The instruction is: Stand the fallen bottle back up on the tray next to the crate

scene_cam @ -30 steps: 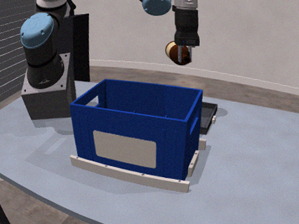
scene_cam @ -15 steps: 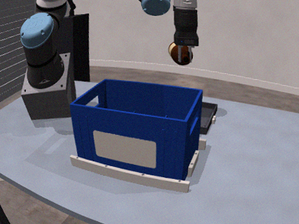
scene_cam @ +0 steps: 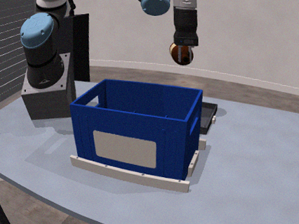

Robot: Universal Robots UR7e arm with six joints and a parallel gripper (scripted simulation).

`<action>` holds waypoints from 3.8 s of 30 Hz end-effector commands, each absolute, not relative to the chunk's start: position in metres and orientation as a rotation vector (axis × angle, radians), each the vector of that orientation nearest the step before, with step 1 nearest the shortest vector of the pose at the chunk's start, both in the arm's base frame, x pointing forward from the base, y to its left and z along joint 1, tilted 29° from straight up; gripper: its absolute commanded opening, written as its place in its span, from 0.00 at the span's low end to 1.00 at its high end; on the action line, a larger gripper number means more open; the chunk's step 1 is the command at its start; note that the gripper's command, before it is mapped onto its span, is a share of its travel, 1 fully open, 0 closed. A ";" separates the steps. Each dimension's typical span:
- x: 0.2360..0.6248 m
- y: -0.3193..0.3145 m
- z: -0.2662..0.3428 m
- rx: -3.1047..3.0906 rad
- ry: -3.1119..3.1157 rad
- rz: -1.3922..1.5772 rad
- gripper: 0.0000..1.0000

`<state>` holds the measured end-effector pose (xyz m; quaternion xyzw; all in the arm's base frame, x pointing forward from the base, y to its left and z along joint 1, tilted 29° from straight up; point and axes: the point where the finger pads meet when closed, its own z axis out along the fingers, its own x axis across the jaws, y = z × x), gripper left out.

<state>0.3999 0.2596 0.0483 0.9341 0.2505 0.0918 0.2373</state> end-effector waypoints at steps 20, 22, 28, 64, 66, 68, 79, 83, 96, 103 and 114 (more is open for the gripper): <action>0.400 0.260 0.049 2.560 0.686 0.254 0.00; 0.400 0.260 0.049 2.560 0.686 0.254 0.00; 0.400 0.260 0.049 2.560 0.686 0.254 0.00; 0.399 0.260 0.048 2.415 0.640 0.292 0.00; 0.400 0.261 0.048 2.407 0.638 0.295 0.00; 0.400 0.261 0.048 2.402 0.637 0.297 0.00; 0.400 0.261 0.049 2.394 0.635 0.300 0.00; 0.400 0.261 0.049 2.394 0.635 0.300 0.00; 0.400 0.261 0.049 2.394 0.635 0.300 0.00; 0.400 0.261 0.049 2.394 0.635 0.300 0.00; 0.400 0.261 0.049 2.394 0.635 0.300 0.00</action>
